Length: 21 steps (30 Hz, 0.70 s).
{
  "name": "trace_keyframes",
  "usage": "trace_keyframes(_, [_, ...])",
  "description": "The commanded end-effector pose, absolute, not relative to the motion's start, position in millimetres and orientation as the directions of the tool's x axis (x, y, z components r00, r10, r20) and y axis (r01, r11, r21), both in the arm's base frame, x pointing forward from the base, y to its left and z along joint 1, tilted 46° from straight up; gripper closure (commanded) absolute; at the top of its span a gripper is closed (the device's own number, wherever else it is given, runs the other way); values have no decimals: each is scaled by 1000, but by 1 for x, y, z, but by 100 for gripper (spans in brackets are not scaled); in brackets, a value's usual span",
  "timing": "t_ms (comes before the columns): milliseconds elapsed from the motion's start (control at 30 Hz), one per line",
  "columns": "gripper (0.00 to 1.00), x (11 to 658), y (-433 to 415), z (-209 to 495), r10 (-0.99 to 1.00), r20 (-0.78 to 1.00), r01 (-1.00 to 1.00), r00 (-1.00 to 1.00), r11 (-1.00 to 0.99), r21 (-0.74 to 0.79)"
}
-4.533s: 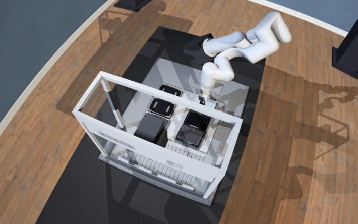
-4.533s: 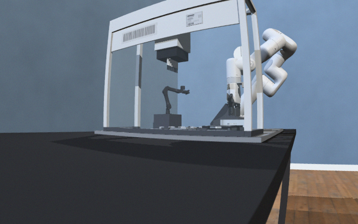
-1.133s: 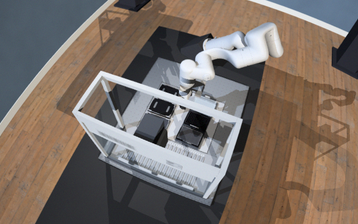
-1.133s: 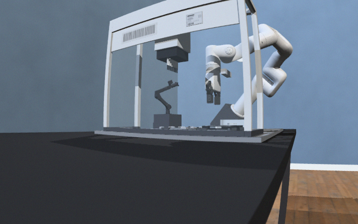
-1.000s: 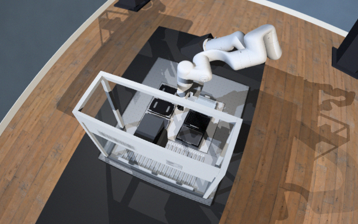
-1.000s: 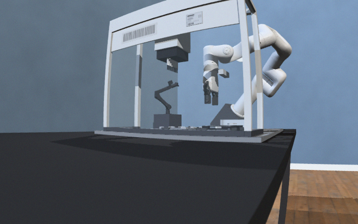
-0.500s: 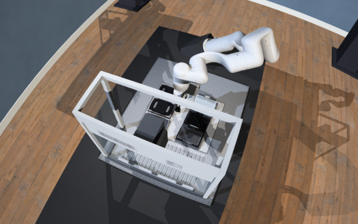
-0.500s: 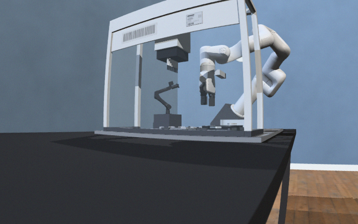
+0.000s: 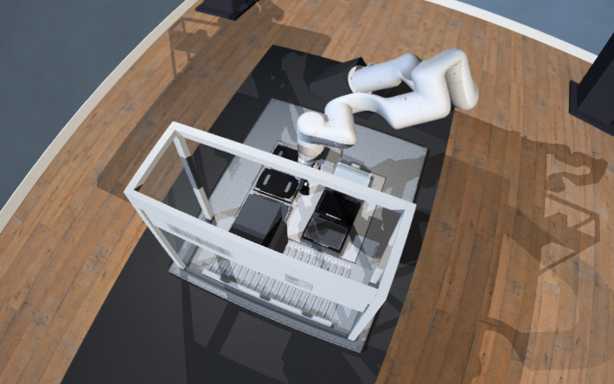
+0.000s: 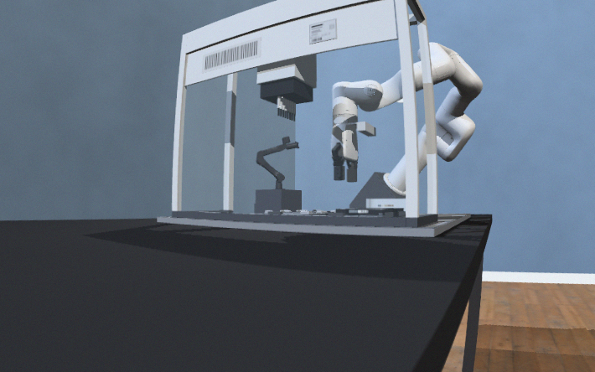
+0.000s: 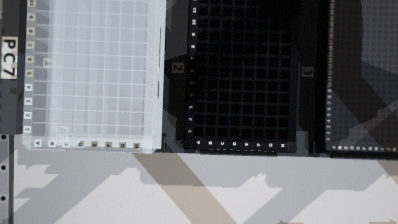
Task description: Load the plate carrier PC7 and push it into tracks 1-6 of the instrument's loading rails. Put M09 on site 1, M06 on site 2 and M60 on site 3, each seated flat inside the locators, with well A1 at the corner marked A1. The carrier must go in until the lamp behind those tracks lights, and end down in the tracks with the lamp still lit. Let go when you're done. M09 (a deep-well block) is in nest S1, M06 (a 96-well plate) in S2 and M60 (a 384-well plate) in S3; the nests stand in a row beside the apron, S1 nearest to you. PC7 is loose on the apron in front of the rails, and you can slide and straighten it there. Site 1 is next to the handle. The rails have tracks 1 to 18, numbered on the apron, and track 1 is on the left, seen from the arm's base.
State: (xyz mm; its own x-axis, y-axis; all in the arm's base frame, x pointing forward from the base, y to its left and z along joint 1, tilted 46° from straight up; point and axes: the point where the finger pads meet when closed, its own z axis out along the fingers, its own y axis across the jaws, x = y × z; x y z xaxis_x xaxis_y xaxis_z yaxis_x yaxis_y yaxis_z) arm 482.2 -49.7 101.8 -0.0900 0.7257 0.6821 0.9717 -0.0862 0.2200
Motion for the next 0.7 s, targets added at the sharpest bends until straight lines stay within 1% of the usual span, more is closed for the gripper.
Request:
trace_keyframes(0, [0,484,-51,101,728,680,970,-89,-90,224])
trace_keyframes(667, [0,491,-30,80,728,680,970,-89,-90,224])
